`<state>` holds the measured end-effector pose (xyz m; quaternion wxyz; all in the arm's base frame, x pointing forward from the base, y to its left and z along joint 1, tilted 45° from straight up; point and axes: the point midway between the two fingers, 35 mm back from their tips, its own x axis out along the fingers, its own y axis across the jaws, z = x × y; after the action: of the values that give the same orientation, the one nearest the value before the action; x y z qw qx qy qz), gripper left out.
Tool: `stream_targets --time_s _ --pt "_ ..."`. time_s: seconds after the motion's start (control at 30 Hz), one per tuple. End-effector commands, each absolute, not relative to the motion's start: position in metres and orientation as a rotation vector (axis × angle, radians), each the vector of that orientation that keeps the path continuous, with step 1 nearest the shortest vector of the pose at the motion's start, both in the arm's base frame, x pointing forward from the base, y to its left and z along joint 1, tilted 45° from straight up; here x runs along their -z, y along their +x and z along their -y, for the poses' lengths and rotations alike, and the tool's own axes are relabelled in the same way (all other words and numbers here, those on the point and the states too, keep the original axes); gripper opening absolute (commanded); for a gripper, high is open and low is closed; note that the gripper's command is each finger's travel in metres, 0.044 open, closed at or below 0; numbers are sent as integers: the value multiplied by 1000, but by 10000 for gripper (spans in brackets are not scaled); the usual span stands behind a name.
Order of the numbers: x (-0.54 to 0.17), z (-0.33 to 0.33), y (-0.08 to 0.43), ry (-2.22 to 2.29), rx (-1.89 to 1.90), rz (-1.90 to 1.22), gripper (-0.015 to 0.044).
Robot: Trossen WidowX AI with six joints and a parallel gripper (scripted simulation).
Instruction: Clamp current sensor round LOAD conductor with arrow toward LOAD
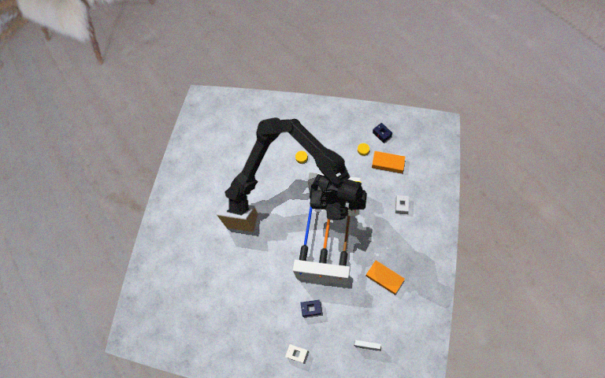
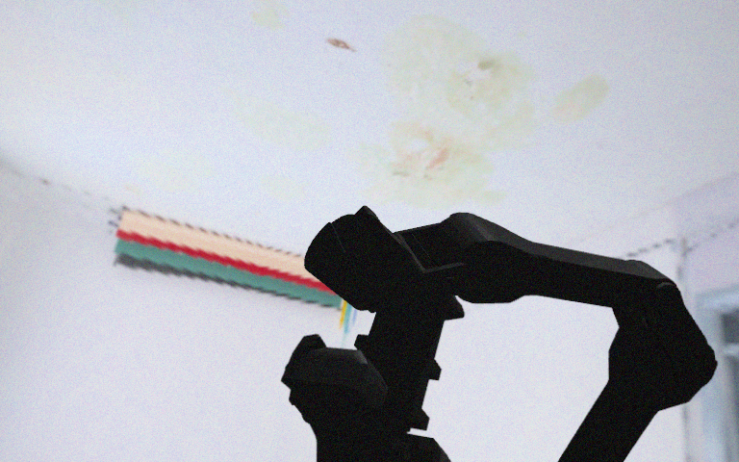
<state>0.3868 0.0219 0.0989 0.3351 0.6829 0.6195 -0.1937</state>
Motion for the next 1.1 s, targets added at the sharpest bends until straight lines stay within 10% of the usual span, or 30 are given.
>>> stream_targets --time_s 0.0,1.07 --pt "-94 -27 388 1791 509 -1620 0" --pt "-71 -53 394 1785 502 -1615 0"
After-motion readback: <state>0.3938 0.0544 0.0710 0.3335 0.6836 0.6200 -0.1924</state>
